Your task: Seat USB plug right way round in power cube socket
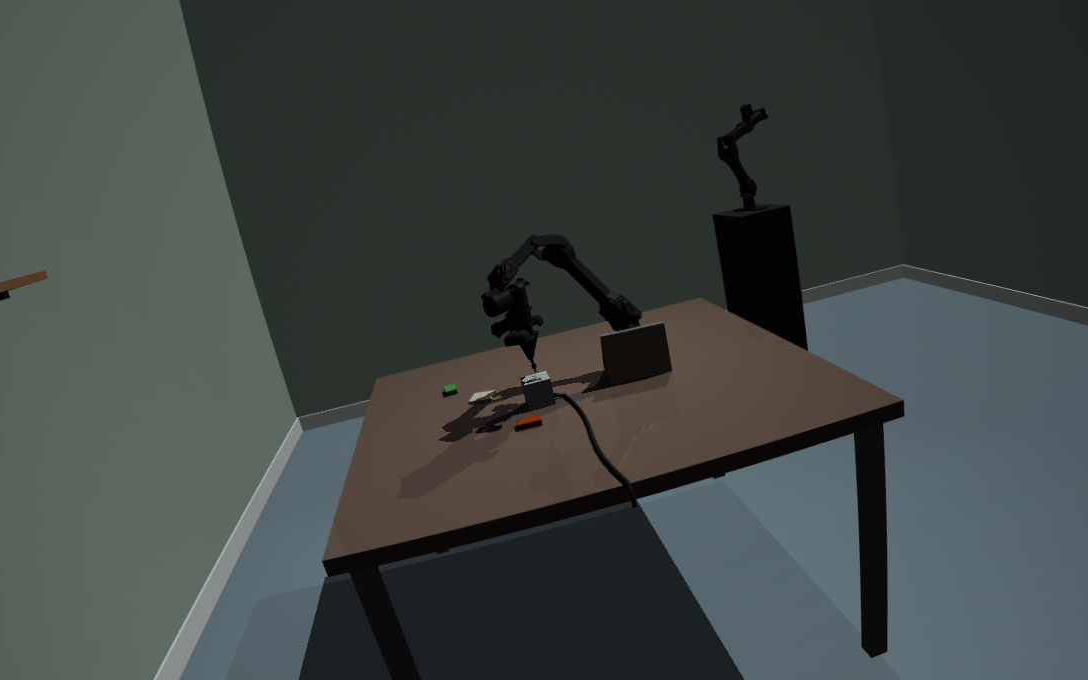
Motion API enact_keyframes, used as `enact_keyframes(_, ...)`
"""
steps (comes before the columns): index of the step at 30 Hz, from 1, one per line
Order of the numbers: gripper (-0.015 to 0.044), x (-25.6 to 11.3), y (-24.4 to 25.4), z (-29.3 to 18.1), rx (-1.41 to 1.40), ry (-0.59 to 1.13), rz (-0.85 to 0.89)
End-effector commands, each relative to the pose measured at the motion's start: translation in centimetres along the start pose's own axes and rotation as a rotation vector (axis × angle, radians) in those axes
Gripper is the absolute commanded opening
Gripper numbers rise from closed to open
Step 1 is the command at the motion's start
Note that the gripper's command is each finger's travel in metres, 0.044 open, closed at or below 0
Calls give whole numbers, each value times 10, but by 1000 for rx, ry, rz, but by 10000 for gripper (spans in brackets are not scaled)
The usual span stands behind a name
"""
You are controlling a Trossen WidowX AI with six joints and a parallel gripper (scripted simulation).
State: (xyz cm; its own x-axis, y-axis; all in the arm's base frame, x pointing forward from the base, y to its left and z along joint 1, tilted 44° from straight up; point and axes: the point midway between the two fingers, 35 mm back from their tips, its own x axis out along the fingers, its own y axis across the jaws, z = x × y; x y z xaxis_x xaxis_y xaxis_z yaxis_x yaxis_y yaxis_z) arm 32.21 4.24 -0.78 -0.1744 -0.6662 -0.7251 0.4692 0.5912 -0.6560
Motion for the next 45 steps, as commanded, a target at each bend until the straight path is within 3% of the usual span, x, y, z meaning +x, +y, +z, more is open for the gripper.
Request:
enact_keyframes(1,0,0,0,0,-118,0,0)
enact_keyframes(45,0,0,0,0,-1270,0,1)
